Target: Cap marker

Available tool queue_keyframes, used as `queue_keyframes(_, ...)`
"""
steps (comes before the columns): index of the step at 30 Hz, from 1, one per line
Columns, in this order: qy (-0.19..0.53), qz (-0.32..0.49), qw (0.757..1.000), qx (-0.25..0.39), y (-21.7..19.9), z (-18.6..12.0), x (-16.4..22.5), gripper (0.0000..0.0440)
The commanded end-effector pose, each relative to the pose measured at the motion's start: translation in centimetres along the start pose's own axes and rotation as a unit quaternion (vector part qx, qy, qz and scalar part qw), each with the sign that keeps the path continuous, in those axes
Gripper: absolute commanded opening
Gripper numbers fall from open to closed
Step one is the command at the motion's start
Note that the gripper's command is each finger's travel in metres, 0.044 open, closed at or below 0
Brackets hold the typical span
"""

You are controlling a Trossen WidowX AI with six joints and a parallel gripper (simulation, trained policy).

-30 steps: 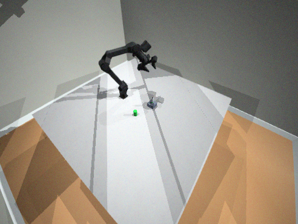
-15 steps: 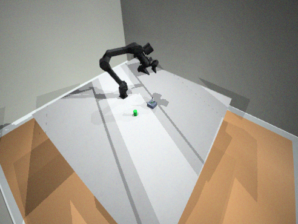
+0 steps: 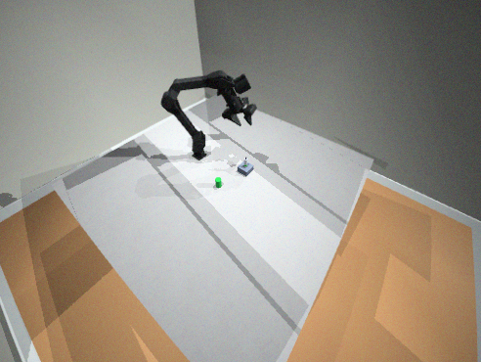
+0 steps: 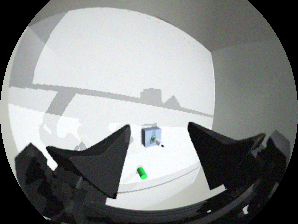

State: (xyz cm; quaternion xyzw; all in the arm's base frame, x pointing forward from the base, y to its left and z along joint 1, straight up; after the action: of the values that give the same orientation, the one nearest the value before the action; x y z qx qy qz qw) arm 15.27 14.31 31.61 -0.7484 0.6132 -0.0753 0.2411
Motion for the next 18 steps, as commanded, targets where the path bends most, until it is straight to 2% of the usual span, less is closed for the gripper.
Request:
queue_keyframes(1,0.008,0.02,1.0,-0.007,-0.5,0.1,0.6,0.0332)
queue_keyframes(18,0.052,0.108,0.992,-0.032,-2.3,0.8,4.2,0.0332)
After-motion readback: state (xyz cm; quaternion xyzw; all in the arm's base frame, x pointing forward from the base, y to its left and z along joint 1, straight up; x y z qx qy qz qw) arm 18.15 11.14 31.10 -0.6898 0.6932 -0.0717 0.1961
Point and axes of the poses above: the point midway between the two fingers, 35 mm back from their tips, its own z axis out along the fingers, its own y axis across the jaws, x = y × z, the point moved 9 cm from there along -z, back along the fingers, and after that the axes turned 5 degrees about -z, right-handed, at the moved point
